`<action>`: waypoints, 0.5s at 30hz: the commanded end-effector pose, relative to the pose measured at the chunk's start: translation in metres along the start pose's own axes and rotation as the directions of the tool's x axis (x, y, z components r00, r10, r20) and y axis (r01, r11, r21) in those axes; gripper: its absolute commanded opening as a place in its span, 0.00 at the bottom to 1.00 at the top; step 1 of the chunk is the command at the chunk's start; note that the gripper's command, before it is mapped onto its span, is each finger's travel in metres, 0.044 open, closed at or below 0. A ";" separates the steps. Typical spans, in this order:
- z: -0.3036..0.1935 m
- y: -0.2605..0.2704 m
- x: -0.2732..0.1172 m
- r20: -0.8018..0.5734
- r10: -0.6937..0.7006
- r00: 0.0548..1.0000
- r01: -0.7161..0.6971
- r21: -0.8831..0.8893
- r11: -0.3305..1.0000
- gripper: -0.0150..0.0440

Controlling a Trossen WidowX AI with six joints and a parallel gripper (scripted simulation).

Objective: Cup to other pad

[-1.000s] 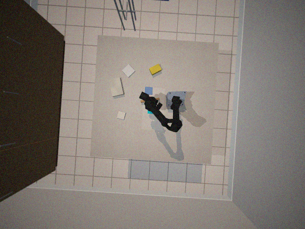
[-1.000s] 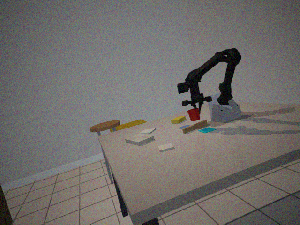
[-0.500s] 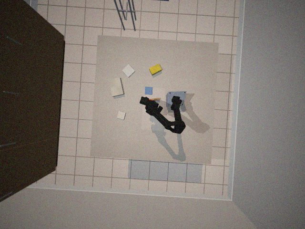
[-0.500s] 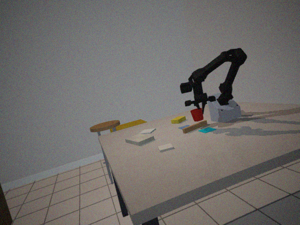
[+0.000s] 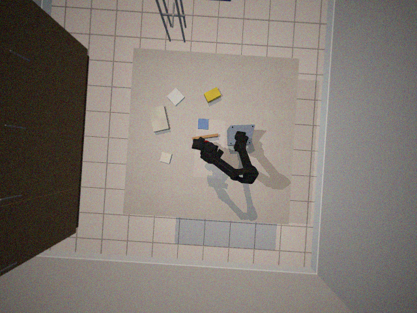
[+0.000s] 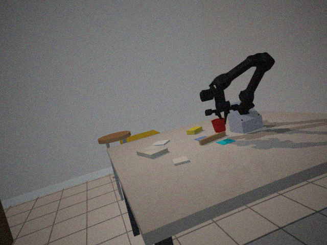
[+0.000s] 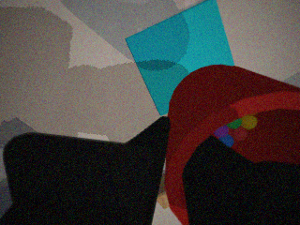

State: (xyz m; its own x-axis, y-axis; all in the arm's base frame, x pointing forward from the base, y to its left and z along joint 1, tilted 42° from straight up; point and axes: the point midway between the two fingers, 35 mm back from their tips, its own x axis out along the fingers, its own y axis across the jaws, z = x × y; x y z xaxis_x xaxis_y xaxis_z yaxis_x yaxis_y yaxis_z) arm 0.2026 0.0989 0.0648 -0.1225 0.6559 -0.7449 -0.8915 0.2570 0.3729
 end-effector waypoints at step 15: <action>0.014 0.018 0.006 0.003 0.006 1.000 -0.006 0.007 1.000 0.25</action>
State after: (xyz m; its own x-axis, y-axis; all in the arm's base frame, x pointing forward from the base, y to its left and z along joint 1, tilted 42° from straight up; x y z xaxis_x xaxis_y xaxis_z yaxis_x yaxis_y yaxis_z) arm 0.1938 0.1153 0.0771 -0.1226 0.6577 -0.7432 -0.8914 0.2562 0.3738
